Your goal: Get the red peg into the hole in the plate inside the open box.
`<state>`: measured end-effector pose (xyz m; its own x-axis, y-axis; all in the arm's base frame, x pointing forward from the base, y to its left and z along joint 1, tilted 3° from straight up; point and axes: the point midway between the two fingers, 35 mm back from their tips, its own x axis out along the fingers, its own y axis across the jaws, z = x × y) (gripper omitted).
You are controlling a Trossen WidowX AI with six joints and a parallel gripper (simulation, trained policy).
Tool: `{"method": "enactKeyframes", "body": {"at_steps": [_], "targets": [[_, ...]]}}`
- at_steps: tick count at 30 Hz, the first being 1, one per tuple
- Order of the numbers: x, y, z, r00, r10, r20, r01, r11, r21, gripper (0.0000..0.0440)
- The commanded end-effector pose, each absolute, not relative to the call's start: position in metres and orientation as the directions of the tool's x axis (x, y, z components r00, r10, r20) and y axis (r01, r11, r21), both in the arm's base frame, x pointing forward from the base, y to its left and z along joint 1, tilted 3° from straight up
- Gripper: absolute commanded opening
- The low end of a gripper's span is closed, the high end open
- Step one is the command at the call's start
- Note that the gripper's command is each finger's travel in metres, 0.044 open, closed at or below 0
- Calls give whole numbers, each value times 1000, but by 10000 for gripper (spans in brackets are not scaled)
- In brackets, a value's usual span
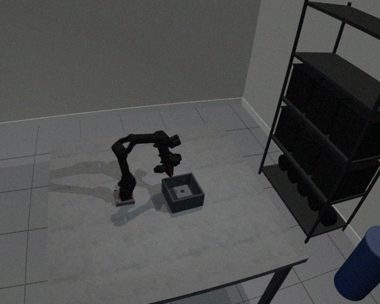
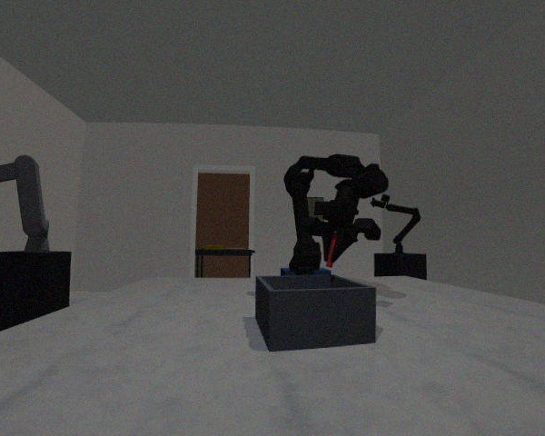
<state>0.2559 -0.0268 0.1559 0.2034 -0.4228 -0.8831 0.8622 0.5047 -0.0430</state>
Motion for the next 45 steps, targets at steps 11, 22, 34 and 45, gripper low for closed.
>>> {"method": "enactKeyframes", "body": {"at_steps": [11,22,34,45], "targets": [[288,-78,139,195,-425,-884,875,482,-39,0],[302,-102,116,191,-373,-908,832,553,-52,0],[306,-107,85,164,-291,-943,760,647,-67,104],[327,-114,95,191,-243,-951,715,698,-35,199]]}}
